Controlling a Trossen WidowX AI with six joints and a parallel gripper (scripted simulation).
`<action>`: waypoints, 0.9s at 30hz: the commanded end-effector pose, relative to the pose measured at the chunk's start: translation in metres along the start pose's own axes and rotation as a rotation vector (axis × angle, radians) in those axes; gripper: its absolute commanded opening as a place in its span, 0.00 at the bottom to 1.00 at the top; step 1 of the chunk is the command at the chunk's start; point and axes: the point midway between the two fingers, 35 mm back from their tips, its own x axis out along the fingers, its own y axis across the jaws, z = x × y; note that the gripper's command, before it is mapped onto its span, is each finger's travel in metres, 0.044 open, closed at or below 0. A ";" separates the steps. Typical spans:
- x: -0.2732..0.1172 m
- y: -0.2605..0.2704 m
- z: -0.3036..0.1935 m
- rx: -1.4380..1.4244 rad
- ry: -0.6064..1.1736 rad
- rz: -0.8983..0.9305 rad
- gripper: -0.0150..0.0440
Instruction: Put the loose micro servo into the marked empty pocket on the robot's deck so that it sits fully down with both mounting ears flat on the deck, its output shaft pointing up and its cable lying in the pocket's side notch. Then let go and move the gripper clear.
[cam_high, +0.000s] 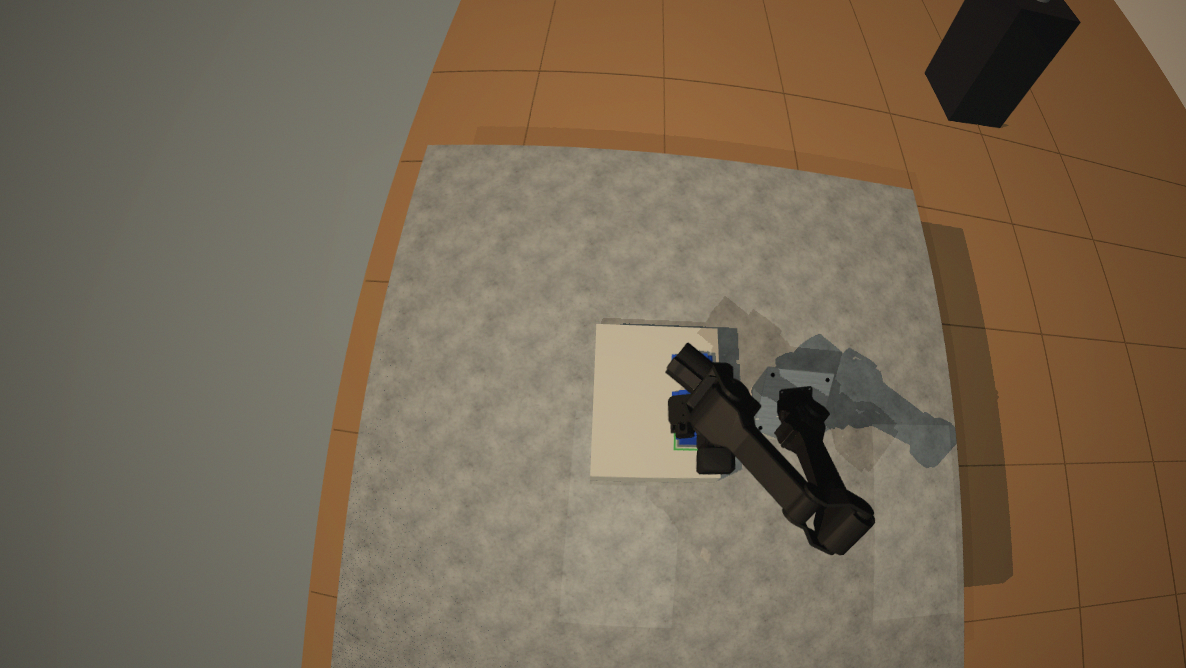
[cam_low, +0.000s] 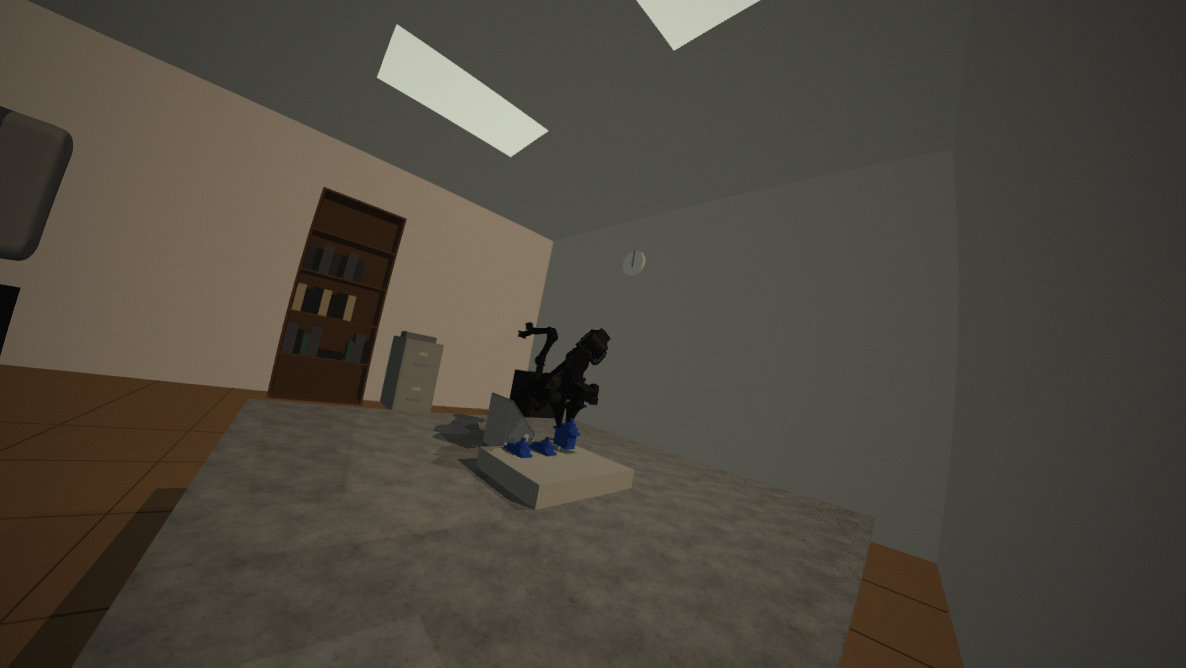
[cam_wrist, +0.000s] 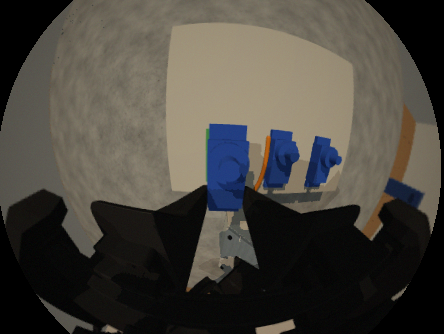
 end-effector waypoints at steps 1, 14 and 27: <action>0.001 0.001 0.001 0.000 -0.010 0.000 0.25; 0.001 0.002 0.002 0.000 -0.010 0.000 0.25; 0.008 0.002 0.003 0.000 -0.011 0.000 0.25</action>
